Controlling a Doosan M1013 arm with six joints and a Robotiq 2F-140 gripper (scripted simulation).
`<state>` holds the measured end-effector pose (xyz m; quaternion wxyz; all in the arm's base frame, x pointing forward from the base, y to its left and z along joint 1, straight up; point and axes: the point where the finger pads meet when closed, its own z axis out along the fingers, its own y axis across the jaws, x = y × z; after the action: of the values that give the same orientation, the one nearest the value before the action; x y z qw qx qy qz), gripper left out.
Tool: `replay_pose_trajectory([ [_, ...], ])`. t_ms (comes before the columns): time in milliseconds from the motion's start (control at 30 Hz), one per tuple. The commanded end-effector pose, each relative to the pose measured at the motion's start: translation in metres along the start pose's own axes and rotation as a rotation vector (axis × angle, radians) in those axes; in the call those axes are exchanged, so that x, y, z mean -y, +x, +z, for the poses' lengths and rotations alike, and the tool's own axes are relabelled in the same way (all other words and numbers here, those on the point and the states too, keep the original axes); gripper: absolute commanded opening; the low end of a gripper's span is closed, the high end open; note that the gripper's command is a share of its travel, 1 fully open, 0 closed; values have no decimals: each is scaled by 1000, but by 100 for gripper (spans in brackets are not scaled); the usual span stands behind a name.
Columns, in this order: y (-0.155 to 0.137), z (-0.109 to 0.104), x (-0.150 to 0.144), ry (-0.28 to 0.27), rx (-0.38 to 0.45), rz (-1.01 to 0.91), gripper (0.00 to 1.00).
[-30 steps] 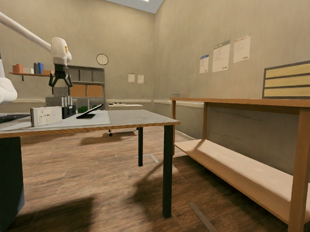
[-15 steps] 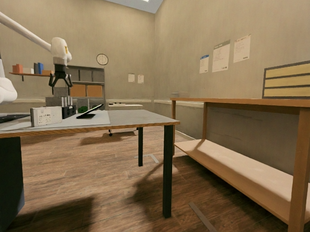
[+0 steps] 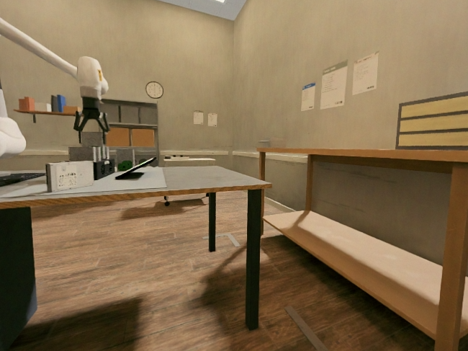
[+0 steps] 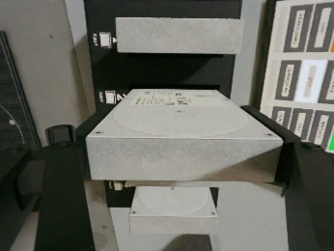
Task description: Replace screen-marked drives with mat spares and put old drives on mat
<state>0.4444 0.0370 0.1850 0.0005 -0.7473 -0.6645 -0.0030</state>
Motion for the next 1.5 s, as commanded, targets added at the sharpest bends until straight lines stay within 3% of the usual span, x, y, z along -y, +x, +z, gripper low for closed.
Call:
replay_pose_trajectory([
  [0, 0, -1, 0, -1, -1, 0, 10],
  [1467, 0, 5, 0, -1, -1, 0, 10],
])
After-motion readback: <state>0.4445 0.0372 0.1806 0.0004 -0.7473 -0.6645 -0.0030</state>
